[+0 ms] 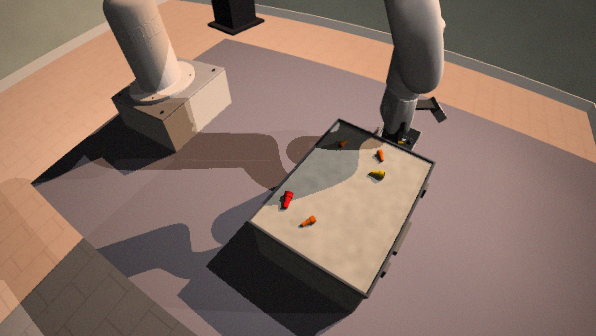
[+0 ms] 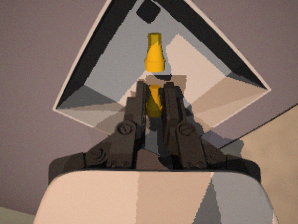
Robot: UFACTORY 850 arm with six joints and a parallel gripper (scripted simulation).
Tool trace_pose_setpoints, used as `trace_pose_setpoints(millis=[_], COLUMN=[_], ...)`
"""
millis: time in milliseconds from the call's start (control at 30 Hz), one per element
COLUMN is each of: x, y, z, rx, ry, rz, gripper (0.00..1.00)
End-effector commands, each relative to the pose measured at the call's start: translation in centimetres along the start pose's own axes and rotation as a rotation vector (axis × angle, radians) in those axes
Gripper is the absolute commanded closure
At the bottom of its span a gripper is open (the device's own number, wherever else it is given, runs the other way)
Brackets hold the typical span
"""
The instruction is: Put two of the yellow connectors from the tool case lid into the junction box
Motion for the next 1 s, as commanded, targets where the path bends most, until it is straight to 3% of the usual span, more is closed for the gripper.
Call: trace_pose_setpoints(millis=[0, 33, 67, 967], x=[0.08, 0.08, 0.08, 0.08], y=[-0.07, -0.07, -0.07, -0.07], z=[0.02, 0.02, 0.02, 0.02], rx=[0.0, 0.0, 0.0, 0.0], ry=[0.001, 0.001, 0.001, 0.001], rz=[0.002, 0.002, 0.002, 0.002], gripper=[0.98, 0.98, 0.71, 0.71])
Point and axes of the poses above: the point where the finger pads meet when closed, its own x axis back along the fingers, its own z axis across the jaws, y = z × x, the point moved 9 cm from there along x, back along the fingers, and after that the axes turned 2 degrees about x, right-handed, at the moved point
